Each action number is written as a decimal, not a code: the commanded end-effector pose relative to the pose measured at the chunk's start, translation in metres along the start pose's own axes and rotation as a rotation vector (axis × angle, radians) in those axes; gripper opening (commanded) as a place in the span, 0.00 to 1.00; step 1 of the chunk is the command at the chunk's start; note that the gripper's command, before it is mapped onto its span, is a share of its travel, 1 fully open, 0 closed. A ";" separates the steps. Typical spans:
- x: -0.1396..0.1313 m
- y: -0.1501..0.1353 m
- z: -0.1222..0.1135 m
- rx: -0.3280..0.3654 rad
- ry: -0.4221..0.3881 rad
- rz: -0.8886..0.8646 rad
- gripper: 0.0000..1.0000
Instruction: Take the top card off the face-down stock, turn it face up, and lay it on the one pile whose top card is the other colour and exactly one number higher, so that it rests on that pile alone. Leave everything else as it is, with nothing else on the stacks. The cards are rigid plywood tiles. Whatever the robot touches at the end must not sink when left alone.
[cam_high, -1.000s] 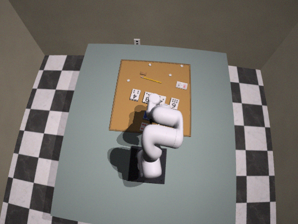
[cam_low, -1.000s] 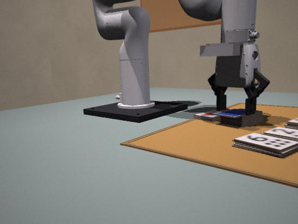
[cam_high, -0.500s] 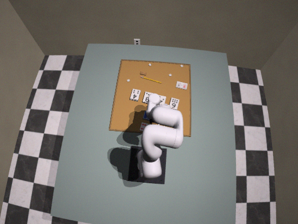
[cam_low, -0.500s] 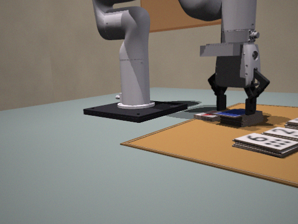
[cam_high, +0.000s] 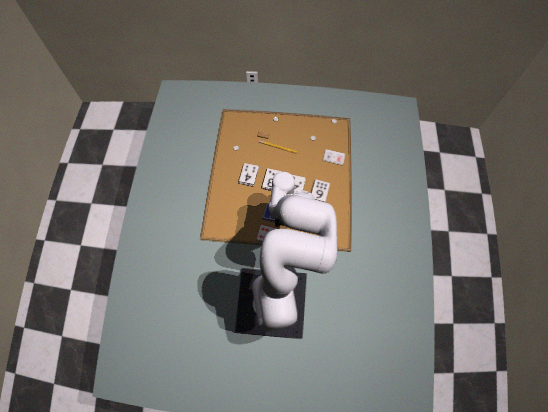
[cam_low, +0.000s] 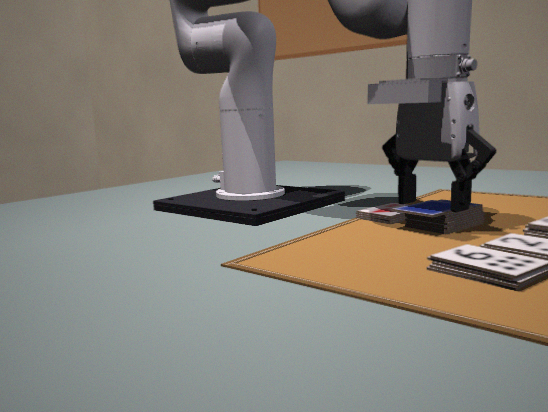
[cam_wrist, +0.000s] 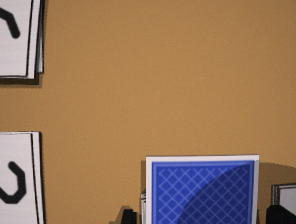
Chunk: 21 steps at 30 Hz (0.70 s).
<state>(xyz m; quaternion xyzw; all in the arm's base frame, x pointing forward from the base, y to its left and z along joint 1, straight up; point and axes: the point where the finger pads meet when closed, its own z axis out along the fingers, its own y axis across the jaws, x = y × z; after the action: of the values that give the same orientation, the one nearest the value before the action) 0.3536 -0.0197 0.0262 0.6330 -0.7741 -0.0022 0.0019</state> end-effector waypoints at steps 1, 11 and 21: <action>0.001 -0.001 -0.002 0.001 -0.001 0.000 0.87; 0.037 -0.001 -0.058 0.000 -0.003 -0.001 0.87; 0.042 -0.001 -0.064 0.002 -0.033 0.000 0.87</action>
<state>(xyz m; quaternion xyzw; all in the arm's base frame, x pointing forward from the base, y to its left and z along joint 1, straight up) 0.3536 -0.0575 0.0814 0.6302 -0.7746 -0.0299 0.0432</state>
